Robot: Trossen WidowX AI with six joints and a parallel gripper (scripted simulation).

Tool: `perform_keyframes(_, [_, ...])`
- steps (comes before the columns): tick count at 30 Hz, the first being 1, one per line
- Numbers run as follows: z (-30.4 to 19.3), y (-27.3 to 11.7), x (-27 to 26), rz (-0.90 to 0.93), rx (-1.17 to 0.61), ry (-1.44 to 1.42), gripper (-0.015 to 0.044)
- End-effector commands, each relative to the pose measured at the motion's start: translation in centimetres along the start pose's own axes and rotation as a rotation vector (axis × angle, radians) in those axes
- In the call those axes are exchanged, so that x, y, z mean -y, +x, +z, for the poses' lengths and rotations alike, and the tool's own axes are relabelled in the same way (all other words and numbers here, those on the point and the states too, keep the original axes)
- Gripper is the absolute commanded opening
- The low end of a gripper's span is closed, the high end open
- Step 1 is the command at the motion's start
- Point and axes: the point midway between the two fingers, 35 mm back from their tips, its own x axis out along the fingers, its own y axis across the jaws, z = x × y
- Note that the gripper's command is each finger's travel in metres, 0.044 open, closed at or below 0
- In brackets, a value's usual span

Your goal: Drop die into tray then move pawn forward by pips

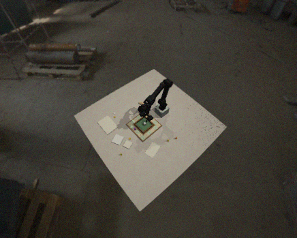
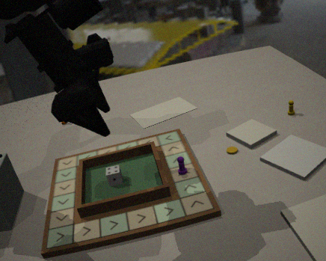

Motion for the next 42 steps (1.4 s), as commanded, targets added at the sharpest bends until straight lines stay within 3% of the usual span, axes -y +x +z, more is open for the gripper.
perform_keyframes(1, [-0.3, 1.4, 0.0, 0.004, -0.194, 0.007, 0.044])
perform_keyframes(5, [-0.4, 2.4, 0.0, 0.005, -0.341, 0.008, 0.044])
perform_keyframes(9, [-0.2, 2.1, 0.0, 0.002, -0.281, 0.001, 0.044])
perform_keyframes(18, [6.8, 6.4, 1.2, -0.056, -0.334, 0.344, 0.0204])
perform_keyframes(23, [9.4, 9.2, 1.6, -0.087, -0.356, 0.499, 0.02])
perform_keyframes(42, [8.6, 11.1, 1.7, -0.088, -0.357, 0.504, 0.02])
